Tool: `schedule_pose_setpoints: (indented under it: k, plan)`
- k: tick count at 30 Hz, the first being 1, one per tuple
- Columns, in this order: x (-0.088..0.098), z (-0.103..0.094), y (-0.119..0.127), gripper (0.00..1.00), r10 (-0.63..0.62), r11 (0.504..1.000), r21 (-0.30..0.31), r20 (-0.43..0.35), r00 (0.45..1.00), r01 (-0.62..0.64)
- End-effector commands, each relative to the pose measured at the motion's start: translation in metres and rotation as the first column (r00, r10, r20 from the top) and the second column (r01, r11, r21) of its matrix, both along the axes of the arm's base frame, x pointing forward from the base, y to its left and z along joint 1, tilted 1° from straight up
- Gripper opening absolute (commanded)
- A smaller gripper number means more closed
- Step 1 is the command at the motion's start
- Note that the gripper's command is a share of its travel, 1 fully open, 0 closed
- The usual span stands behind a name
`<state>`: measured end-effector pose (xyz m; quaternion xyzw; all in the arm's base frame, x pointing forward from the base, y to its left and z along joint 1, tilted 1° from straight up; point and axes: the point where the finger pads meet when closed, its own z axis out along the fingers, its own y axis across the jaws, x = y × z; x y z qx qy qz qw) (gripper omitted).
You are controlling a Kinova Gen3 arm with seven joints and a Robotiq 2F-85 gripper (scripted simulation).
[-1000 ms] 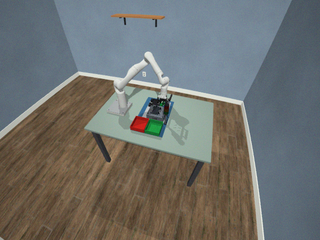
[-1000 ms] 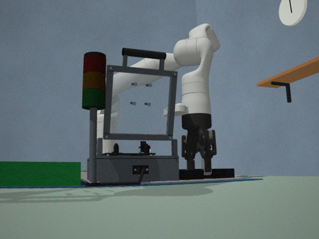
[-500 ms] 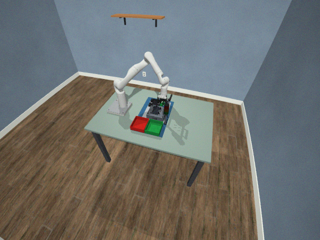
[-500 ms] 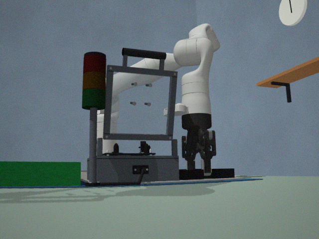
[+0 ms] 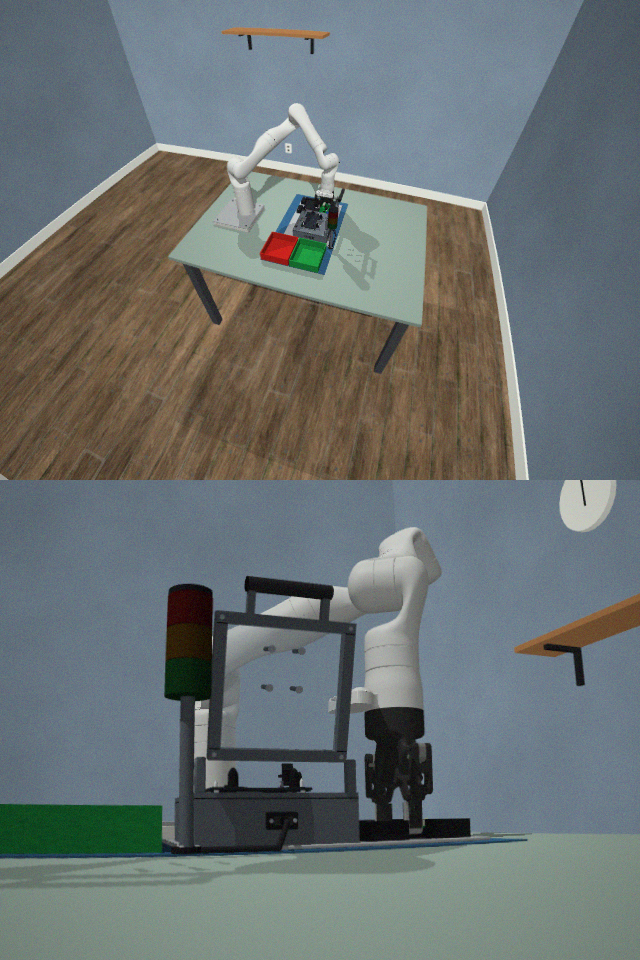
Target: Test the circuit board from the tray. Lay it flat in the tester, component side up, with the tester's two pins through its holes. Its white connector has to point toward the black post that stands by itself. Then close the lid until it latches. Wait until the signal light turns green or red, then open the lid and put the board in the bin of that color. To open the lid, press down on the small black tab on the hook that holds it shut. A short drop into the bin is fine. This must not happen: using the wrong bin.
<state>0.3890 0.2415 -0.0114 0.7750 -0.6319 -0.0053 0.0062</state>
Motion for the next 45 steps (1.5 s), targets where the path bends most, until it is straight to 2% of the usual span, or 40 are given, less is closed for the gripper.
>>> schedule_pose_setpoints:
  k: [1,45]
  plan:
    - [0.0004,0.0007,0.0003,0.8,0.0,1.0,0.001,0.001,1.0,0.0]
    - [0.0004,0.0007,0.0003,0.77,0.0,1.0,0.001,0.001,1.0,0.0]
